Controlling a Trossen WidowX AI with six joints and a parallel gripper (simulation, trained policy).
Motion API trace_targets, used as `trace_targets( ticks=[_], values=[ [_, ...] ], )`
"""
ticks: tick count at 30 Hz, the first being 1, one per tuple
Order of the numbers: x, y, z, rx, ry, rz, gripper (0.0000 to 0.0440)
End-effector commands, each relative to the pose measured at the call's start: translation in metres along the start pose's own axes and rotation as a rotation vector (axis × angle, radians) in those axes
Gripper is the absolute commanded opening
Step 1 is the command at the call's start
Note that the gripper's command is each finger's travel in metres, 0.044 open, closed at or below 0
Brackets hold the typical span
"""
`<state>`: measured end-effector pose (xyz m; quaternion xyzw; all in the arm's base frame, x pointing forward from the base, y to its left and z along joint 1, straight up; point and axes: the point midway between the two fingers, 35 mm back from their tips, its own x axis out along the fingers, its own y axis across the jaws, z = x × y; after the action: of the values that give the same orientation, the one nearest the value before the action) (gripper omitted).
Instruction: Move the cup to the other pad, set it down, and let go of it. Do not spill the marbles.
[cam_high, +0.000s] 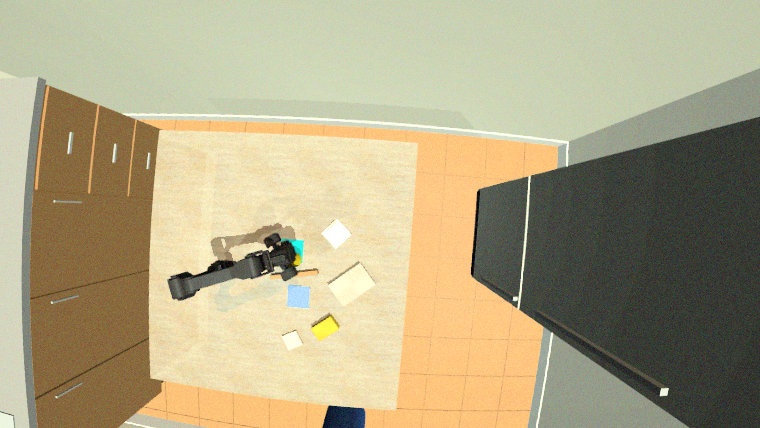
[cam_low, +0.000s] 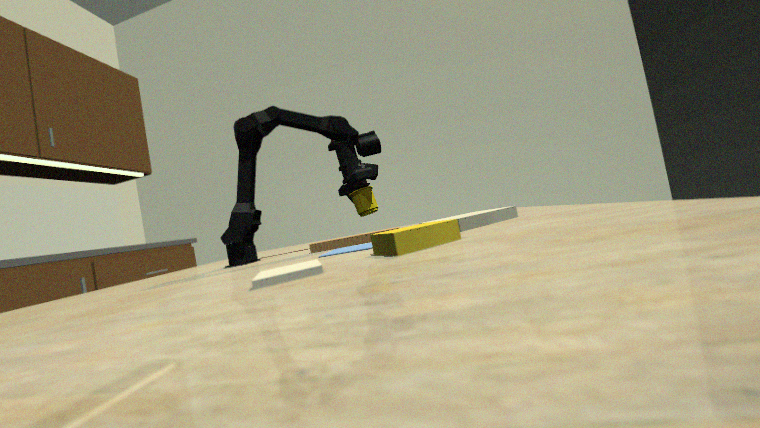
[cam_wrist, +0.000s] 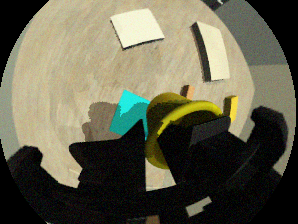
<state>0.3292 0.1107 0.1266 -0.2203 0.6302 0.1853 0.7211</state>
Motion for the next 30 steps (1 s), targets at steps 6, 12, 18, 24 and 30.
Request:
trace_targets(
  ticks=[6, 12, 18, 24, 30],
  values=[
    [0.017, 0.022, -0.003, 0.008, -0.001, -0.001, 0.0],
    [0.032, 0.031, -0.008, 0.022, 0.001, -0.008, 0.0],
    [0.046, 0.037, -0.017, 0.039, 0.007, -0.013, 0.001],
    [0.057, 0.038, -0.021, 0.056, -0.003, -0.021, 0.0032],
    [0.061, 0.036, -0.022, 0.076, -0.022, -0.018, 0.0067]
  ],
)
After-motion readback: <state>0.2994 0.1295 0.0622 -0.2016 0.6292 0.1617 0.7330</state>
